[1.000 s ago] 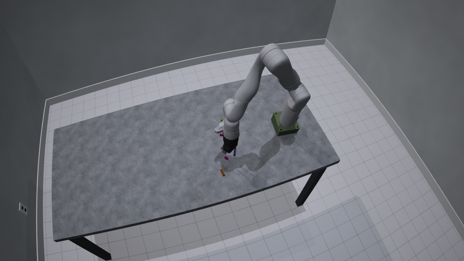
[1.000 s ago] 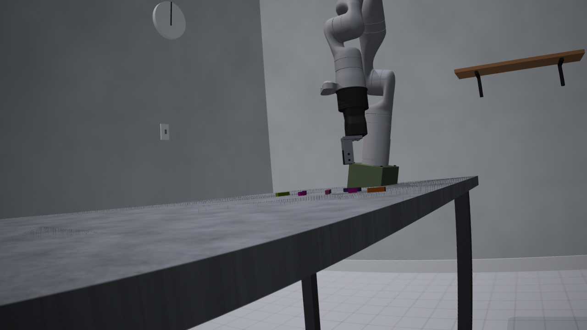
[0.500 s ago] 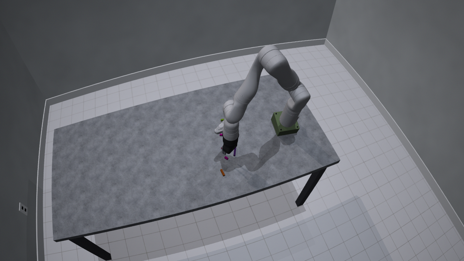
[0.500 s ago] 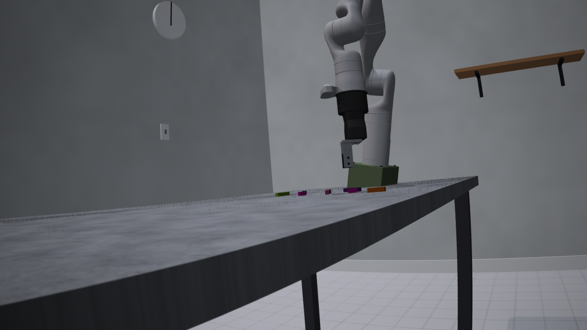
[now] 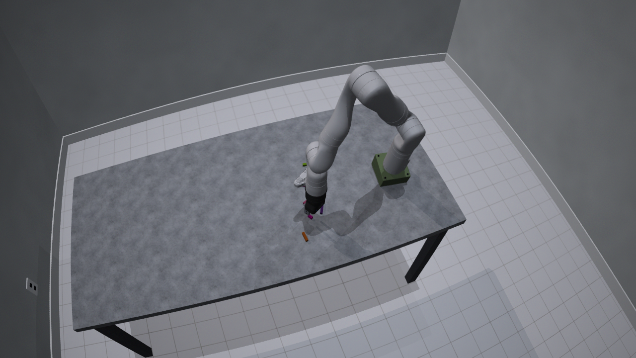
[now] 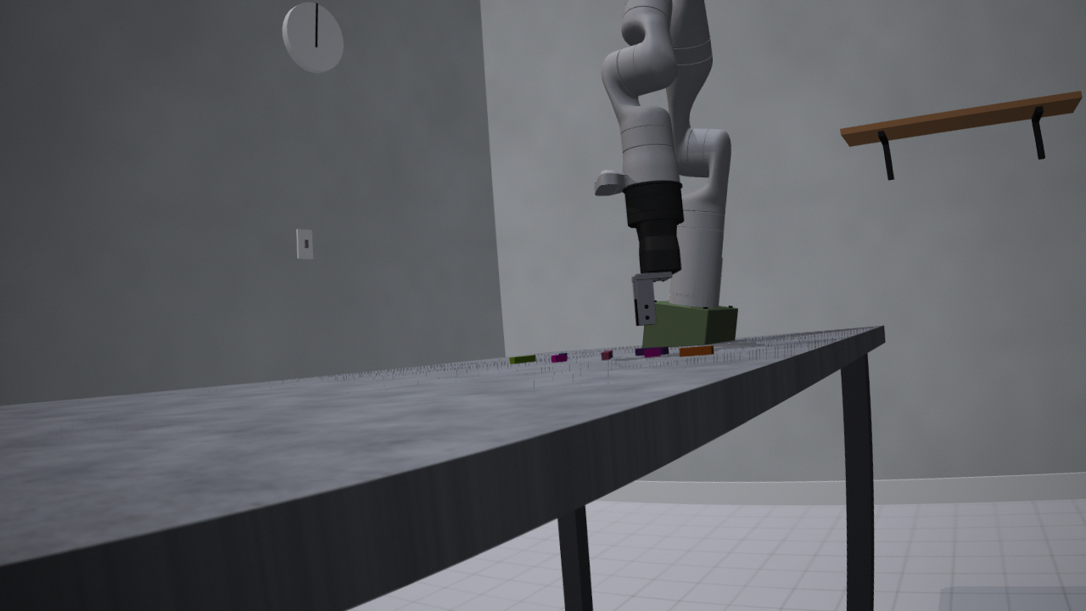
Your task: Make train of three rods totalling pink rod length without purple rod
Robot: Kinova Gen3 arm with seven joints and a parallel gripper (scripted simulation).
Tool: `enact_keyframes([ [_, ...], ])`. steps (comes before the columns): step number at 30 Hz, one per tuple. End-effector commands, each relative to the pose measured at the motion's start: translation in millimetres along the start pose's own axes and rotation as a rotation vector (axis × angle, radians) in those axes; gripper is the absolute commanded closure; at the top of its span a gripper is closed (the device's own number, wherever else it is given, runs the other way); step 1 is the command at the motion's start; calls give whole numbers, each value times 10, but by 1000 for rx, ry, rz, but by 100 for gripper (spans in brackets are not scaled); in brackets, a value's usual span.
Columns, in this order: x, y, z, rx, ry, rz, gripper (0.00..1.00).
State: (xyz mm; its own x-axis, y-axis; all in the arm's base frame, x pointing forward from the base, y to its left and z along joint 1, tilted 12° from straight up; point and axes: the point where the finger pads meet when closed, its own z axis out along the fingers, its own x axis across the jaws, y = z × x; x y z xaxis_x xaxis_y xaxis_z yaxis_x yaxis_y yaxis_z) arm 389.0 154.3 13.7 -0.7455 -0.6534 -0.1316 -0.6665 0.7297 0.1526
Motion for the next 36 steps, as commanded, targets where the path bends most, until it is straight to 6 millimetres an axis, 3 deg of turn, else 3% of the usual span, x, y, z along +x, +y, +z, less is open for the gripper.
enact_keyframes([
  [1,6,9,74,-2,0,4,46],
  [18,3,10,228,-2,0,4,46],
  [36,-2,10,235,-2,-2,4,46],
])
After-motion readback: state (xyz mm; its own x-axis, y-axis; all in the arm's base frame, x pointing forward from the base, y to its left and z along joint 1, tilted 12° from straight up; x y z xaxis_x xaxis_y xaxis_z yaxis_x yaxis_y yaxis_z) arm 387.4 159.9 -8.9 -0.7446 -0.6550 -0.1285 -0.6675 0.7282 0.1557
